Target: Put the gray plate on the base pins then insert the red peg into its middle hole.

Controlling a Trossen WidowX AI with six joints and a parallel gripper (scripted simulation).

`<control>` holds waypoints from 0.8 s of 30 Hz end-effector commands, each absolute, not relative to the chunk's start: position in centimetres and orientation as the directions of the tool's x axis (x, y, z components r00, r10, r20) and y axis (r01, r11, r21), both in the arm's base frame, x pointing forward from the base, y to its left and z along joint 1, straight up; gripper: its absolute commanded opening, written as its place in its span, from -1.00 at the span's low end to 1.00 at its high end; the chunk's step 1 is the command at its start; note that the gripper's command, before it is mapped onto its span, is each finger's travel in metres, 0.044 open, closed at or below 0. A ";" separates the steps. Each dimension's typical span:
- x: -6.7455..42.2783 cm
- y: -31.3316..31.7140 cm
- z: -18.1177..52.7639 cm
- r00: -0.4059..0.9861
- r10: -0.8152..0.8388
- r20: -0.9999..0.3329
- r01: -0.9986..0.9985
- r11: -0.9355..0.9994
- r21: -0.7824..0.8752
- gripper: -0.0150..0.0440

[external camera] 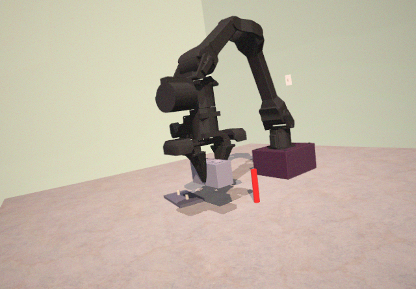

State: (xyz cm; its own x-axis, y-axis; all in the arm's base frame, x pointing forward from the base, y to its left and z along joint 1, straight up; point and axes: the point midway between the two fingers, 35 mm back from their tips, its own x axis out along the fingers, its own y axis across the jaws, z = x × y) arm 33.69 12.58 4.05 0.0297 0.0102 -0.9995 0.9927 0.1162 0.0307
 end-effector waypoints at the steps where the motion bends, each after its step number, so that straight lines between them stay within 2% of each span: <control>1: 33.6 12.6 5.2 0.032 0.010 -0.999 0.993 0.116 0.033 -0.49; 17: 32.6 12.7 10.2 0.031 0.009 -0.999 0.994 0.102 0.032 -0.49; 24: 32.9 11.8 9.9 0.031 0.008 -0.999 0.995 0.094 0.032 -0.49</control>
State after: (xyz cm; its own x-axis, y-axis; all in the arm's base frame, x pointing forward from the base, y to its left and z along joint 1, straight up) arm 32.73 12.43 10.25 0.0343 0.0113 -0.9993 0.9945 0.0989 0.0352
